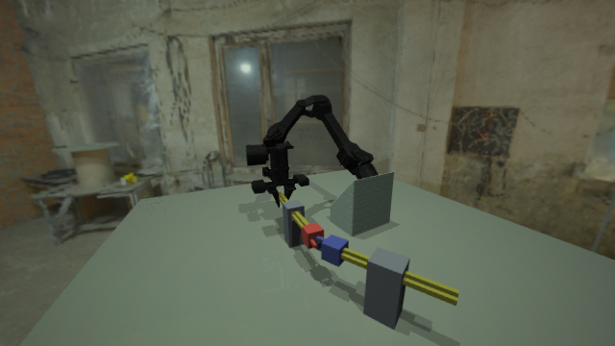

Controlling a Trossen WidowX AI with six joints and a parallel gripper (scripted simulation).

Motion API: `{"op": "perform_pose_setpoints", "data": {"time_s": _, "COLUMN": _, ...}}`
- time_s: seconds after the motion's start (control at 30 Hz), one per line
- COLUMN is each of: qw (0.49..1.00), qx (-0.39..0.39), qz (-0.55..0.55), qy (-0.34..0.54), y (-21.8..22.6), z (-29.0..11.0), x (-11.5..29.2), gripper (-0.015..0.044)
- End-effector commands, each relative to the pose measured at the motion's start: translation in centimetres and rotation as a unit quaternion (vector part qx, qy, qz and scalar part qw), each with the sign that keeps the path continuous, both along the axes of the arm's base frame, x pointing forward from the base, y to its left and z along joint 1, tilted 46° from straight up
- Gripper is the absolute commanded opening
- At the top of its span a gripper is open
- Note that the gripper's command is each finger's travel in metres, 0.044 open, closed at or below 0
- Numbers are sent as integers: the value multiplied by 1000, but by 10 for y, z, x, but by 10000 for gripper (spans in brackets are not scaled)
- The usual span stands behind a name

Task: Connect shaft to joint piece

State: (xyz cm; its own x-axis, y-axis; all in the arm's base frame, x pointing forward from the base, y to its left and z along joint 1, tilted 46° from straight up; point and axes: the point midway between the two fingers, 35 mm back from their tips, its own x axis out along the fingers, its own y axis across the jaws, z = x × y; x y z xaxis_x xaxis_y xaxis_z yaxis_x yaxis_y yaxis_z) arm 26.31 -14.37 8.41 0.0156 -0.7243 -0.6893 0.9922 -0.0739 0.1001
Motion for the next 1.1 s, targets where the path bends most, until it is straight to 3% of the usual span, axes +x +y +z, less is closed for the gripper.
{"op": "perform_pose_setpoints", "data": {"time_s": 0.0, "qw": 1000, "qx": 0, "qz": 0, "qy": 0, "y": 0, "z": 0, "x": 0, "gripper": 0}}
{"op": "perform_pose_setpoints", "data": {"time_s": 0.27, "qw": 1000, "qx": 0, "qz": 0, "qy": 0, "y": 0, "z": 0, "x": 0, "gripper": 0}}
{"op": "perform_pose_setpoints", "data": {"time_s": 0.37, "qw": 1000, "qx": 0, "qz": 0, "qy": 0, "y": 0, "z": 0, "x": 0, "gripper": 67}}
{"op": "perform_pose_setpoints", "data": {"time_s": 0.53, "qw": 1000, "qx": 0, "qz": 0, "qy": 0, "y": 0, "z": 0, "x": 0, "gripper": 67}}
{"op": "perform_pose_setpoints", "data": {"time_s": 1.0, "qw": 1000, "qx": 0, "qz": 0, "qy": 0, "y": 0, "z": 0, "x": 0, "gripper": 434}}
{"op": "perform_pose_setpoints", "data": {"time_s": 1.07, "qw": 1000, "qx": 0, "qz": 0, "qy": 0, "y": 0, "z": 0, "x": 0, "gripper": 440}}
